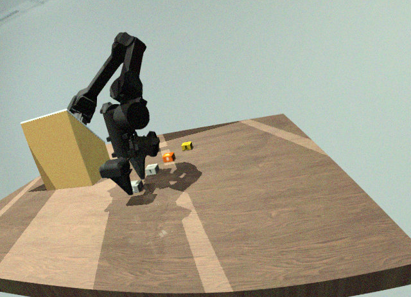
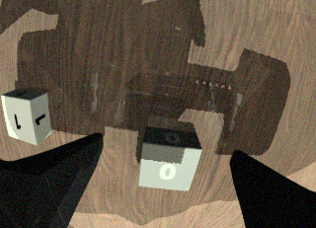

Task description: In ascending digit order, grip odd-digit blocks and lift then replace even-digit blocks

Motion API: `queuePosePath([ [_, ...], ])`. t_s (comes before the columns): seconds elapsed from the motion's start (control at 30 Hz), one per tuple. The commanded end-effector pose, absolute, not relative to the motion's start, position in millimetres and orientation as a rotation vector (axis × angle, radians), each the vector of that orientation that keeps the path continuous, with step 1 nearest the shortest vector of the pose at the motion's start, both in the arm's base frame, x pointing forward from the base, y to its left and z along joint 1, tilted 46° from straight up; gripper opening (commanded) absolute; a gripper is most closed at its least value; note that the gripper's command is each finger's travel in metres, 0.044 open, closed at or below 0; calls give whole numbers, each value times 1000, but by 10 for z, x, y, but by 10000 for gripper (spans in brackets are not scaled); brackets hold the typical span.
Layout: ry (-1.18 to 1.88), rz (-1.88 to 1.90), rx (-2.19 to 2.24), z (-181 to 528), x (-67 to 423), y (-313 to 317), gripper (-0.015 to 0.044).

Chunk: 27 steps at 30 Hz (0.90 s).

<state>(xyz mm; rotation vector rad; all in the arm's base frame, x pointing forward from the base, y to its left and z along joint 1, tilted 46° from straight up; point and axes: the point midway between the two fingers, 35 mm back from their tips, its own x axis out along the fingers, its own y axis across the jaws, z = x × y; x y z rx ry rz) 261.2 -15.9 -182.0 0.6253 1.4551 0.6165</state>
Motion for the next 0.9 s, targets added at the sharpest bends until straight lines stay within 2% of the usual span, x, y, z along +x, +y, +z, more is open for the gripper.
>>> queuePosePath([
  [0.0, 1454, 615, 630, -1744, 2616, -237, 400],
  [0.17, 1455, 615, 629, -1570, 2606, -417, 400],
  [0.37, 1456, 611, 626, -1033, 2591, -985, 242],
  [0.53, 1456, 611, 626, -1007, 2586, -1008, 120],
  [0.87, 1457, 609, 625, -856, 2642, -881, 120],
])
